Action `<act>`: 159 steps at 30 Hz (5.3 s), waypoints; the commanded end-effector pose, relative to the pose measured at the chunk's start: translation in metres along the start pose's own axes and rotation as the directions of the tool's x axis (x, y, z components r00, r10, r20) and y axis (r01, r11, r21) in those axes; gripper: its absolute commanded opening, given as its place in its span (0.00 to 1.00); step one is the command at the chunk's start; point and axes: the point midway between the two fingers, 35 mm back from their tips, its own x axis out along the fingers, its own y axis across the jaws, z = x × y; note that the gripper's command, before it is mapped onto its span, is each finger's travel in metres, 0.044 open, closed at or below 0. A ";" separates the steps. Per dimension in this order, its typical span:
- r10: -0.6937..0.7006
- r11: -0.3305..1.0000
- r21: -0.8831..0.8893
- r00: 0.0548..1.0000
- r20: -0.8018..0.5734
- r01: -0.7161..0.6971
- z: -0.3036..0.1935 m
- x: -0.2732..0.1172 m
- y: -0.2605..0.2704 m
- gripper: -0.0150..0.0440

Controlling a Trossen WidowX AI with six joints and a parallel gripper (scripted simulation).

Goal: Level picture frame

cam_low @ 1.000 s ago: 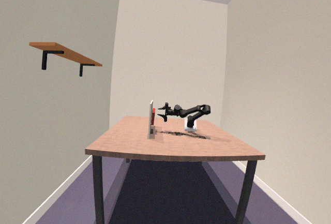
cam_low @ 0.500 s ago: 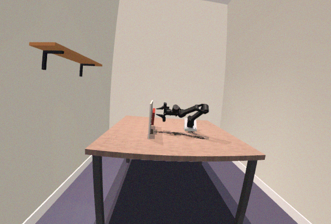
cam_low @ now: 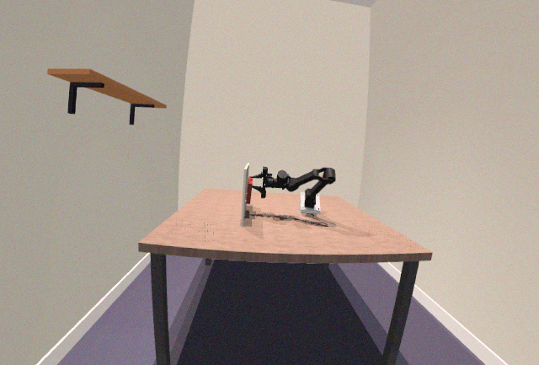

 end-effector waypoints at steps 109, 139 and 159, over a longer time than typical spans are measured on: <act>0.006 1.000 -0.006 1.000 -0.001 -0.006 0.000 0.002 0.012 0.25; 0.006 1.000 -0.006 1.000 -0.001 -0.006 0.005 0.002 0.012 0.25; 0.006 1.000 -0.006 1.000 -0.001 -0.006 0.007 0.002 0.010 0.25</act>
